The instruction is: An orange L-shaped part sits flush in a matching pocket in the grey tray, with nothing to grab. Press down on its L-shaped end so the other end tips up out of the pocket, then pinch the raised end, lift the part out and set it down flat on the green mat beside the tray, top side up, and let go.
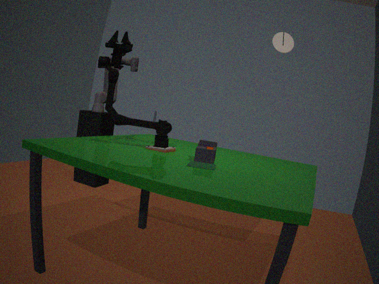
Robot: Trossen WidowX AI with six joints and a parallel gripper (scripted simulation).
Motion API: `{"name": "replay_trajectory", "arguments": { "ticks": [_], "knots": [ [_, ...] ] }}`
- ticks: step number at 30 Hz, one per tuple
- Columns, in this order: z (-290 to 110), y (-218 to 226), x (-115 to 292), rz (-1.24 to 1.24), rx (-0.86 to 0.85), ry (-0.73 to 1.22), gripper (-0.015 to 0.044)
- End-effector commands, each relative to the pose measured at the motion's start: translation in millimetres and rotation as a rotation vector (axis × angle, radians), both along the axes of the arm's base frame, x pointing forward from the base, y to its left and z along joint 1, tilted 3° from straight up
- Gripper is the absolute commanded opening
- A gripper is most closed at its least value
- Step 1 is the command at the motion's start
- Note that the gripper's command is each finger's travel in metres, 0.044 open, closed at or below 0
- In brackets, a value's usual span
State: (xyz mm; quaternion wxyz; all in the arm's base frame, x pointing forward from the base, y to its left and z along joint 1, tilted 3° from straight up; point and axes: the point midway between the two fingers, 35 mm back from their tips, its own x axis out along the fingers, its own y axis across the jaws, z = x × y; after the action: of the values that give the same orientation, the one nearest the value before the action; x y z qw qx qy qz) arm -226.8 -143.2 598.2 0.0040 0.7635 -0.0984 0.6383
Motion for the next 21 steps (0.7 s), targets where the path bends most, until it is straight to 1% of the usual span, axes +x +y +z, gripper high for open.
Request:
{"name": "replay_trajectory", "arguments": {
  "ticks": [1,3,5,8,9,11,13,15,17,21],
  "knots": [
    [1.8,3.9,6.1,-0.014,-0.014,0.017,0.0374],
    [10.4,19.2,30.3,-0.092,-0.067,0.093,0.0321],
    [20.9,45.2,73.4,-0.231,-0.167,0.222,0.0269],
    [25.0,61.5,109.2,-0.267,-0.225,0.307,0.0190],
    [25.5,65.0,115.8,-0.287,-0.243,0.325,0.0180],
    [26.6,79.8,144.3,-0.373,-0.319,0.402,0.0180],
    [23.6,102.4,191.9,-0.509,-0.458,0.525,0.0180],
    [17.0,118.1,229.0,-0.610,-0.576,0.615,0.0180],
    [6.3,132.4,265.9,-0.696,-0.700,0.700,0.0180],
    [-26.5,156.7,338.9,-0.876,-1.003,0.846,0.0180]
  ]
}}
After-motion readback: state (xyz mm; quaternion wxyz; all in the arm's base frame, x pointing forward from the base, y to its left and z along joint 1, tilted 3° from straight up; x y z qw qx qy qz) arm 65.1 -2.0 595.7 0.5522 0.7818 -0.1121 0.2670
